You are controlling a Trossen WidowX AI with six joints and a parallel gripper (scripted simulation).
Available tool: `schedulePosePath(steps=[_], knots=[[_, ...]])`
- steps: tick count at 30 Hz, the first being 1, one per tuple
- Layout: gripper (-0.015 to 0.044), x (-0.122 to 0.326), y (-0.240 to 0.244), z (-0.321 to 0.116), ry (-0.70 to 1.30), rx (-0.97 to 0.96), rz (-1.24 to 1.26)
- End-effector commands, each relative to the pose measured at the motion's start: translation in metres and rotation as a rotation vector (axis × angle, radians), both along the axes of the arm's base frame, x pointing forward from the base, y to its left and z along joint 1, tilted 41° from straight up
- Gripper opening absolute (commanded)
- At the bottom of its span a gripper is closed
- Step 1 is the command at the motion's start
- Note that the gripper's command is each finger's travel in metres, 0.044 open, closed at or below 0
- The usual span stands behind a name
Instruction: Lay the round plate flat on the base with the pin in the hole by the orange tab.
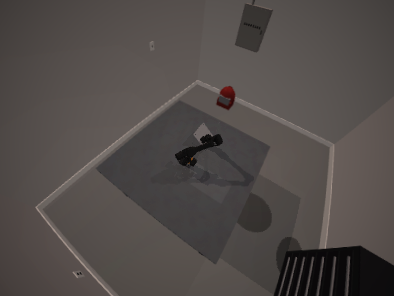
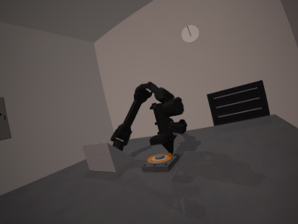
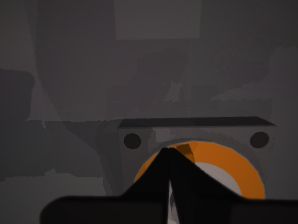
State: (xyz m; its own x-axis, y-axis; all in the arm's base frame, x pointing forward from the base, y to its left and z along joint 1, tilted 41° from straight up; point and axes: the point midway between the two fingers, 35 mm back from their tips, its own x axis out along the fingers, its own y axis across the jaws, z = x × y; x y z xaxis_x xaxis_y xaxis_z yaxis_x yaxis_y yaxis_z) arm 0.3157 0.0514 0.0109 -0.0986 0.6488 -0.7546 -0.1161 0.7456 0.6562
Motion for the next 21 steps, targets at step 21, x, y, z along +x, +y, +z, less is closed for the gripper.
schedulePosePath(steps=[21], knots=[[0.0000,0.006,-0.015,-0.013,0.004,-0.008,0.001]])
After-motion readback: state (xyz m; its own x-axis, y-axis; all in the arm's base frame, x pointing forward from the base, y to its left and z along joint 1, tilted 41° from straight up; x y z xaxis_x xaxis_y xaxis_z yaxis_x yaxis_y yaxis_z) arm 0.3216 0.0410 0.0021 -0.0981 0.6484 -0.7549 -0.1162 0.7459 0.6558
